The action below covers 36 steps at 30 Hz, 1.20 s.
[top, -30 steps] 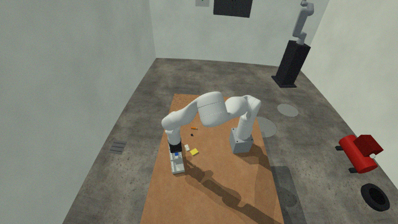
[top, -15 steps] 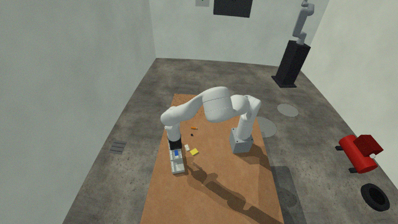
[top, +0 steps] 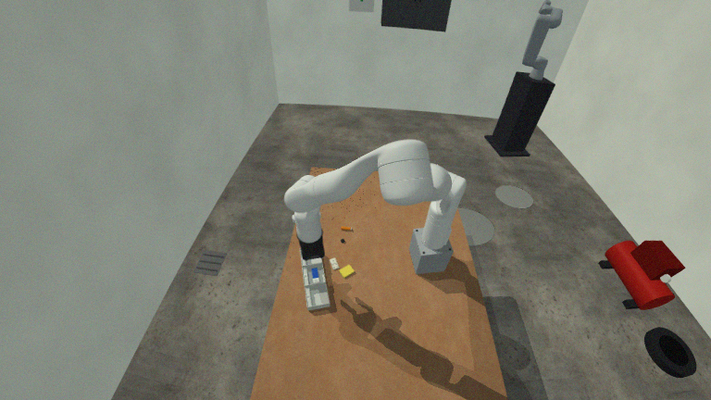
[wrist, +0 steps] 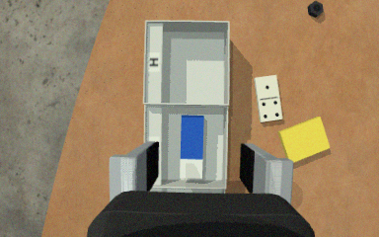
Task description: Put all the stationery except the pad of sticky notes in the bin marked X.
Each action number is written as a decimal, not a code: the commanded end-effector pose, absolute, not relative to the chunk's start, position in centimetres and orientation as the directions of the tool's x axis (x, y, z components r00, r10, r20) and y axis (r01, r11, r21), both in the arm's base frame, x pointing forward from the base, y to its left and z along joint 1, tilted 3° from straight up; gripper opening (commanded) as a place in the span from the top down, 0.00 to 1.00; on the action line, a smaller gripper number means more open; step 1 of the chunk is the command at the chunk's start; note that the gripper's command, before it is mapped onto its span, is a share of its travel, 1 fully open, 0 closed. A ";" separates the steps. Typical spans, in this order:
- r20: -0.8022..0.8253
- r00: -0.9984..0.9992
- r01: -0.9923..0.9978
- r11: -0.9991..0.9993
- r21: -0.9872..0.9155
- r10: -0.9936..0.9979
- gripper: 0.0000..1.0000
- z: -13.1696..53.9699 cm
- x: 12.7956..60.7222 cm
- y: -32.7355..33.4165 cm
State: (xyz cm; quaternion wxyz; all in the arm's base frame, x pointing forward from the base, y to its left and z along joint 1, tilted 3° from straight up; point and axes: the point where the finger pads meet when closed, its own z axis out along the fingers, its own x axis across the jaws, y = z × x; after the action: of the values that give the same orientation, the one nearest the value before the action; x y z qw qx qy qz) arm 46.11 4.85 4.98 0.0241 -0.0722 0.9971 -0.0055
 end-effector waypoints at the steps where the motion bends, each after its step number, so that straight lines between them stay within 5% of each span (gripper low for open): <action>1: -0.056 -0.987 -0.149 0.989 -0.008 -0.150 0.00 6.7 46.3 5.5; 36: -0.058 -0.987 -0.151 0.989 -0.008 -0.151 0.00 9.9 46.1 5.4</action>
State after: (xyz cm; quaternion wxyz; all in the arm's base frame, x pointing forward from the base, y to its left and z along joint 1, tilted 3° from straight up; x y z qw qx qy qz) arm 46.05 5.29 9.71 0.0278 -0.0748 0.9968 -0.0024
